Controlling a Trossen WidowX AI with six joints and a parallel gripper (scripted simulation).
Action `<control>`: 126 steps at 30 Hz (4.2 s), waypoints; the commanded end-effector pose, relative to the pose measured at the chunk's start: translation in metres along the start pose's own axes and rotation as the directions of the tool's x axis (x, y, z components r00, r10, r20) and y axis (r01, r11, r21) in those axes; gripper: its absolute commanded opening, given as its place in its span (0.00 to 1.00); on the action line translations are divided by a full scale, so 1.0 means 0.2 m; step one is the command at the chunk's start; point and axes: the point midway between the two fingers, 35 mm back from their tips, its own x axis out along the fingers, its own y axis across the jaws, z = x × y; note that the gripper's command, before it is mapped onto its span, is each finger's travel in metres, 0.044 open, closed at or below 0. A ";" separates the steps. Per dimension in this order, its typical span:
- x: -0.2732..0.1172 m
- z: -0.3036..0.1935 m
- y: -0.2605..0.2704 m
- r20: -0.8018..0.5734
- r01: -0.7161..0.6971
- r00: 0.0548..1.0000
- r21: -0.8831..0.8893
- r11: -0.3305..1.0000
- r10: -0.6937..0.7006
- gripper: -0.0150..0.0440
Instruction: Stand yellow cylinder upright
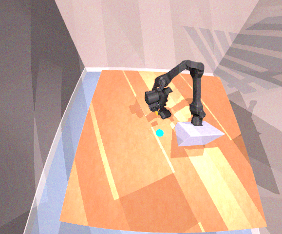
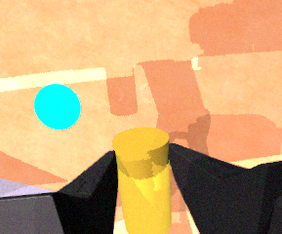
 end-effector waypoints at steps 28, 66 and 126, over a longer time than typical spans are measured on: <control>0.00 0.05 0.23 -0.024 -0.014 1.000 -0.478 0.878 0.002 0.43; -0.01 0.06 0.49 -0.043 -0.026 0.999 -0.887 0.461 -0.025 0.43; 0.10 -0.03 0.52 -0.142 -0.271 0.924 -0.898 0.346 0.355 0.43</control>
